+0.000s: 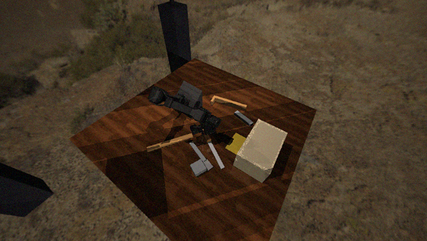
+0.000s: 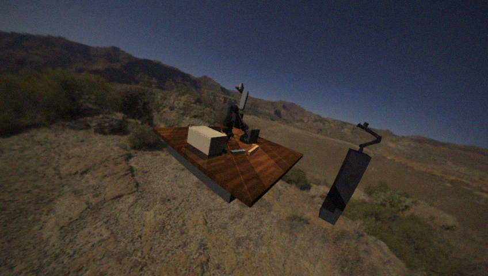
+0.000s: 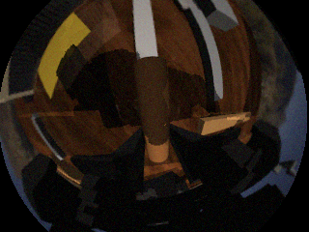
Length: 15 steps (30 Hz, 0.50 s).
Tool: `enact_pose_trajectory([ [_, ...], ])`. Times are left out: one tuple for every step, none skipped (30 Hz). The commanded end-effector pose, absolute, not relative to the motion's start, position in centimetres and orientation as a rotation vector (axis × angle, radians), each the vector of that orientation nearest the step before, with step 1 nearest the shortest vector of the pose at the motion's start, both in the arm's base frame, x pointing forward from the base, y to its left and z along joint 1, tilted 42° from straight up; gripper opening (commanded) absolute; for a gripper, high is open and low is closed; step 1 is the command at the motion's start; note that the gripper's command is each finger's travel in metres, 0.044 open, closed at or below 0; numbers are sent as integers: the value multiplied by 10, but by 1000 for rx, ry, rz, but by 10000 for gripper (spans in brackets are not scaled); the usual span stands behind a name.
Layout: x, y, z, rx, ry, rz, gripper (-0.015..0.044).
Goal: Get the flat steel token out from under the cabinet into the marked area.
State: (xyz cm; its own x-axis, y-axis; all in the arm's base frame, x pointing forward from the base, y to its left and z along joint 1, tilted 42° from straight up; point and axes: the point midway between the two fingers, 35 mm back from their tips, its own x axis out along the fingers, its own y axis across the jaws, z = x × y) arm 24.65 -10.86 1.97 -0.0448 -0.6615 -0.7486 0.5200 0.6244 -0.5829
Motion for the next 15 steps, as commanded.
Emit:
enact_pose_trajectory([
  [245, -113, 25, -134, 1296, -963, 0],
  [245, -114, 26, -134, 1296, -963, 0],
  [244, -115, 27, -134, 1296, -963, 0],
  [244, -116, 28, -134, 1296, -963, 0],
  [244, -117, 28, -134, 1296, -963, 0],
  [244, -118, 29, -134, 1296, -963, 0],
  [243, -119, 30, -134, 1296, -963, 0],
  [243, -120, 31, -134, 1296, -963, 0],
  [243, -121, 32, -134, 1296, -963, 0],
  [243, -122, 33, -134, 1296, -963, 0],
  [242, -123, 34, -134, 1296, -963, 0],
  [242, -124, 34, -134, 1296, -963, 0],
  [242, -125, 35, -134, 1296, -964, 0],
  [242, -126, 36, -134, 1296, -964, 0],
  [241, -127, 37, -134, 1296, -964, 0],
])
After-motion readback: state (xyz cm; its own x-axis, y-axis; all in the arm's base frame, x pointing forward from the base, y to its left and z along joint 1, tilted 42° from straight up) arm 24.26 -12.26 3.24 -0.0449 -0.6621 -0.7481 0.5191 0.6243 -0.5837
